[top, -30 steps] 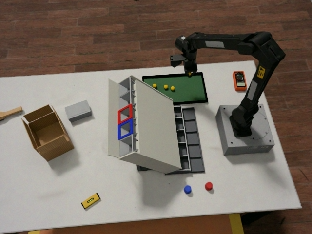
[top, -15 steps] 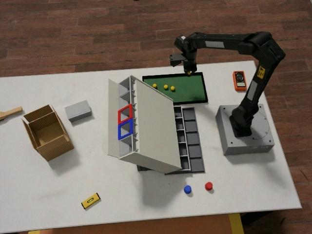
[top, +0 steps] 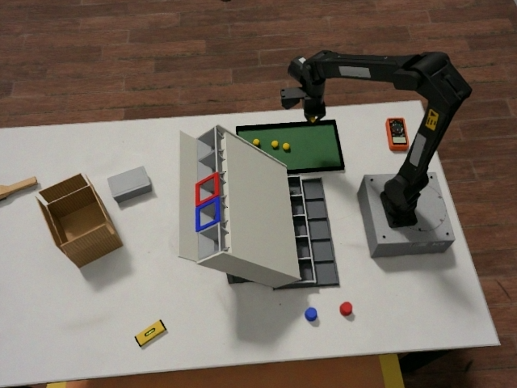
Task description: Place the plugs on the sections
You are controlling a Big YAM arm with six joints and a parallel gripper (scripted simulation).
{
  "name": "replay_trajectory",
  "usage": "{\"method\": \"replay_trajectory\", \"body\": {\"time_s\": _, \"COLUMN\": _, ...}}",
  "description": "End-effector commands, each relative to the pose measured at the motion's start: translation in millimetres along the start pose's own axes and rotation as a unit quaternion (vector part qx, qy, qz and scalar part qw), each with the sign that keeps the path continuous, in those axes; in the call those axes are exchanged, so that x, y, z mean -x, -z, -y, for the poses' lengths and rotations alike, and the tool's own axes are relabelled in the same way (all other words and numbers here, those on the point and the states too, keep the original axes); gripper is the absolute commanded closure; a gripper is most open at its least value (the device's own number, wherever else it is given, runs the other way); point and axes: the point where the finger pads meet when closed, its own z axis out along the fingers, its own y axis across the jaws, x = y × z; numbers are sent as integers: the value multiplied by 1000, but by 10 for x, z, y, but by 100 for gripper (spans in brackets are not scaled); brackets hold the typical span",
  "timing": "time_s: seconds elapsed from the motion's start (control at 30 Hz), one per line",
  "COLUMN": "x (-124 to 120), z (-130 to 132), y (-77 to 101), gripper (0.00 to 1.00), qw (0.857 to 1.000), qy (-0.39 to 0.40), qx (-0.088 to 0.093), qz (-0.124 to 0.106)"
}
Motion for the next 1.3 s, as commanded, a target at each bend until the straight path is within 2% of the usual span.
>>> {"method": "replay_trajectory", "body": {"time_s": 0.0, "x": 172, "z": 164, "y": 105, "gripper": 100, "qw": 1000, "qy": 1, "qx": -10, "qz": 8}}
{"method": "replay_trajectory", "body": {"time_s": 0.47, "x": 226, "z": 215, "y": 116, "gripper": 100, "qw": 1000, "qy": 1, "qx": -4, "qz": 4}}
{"method": "replay_trajectory", "body": {"time_s": 0.97, "x": 753, "z": 52, "y": 466, "gripper": 100, "qw": 999, "qy": 4, "qx": -27, "qz": 17}}
{"method": "replay_trajectory", "body": {"time_s": 1.27, "x": 756, "z": 48, "y": 468, "gripper": 100, "qw": 1000, "qy": 8, "qx": -19, "qz": 10}}
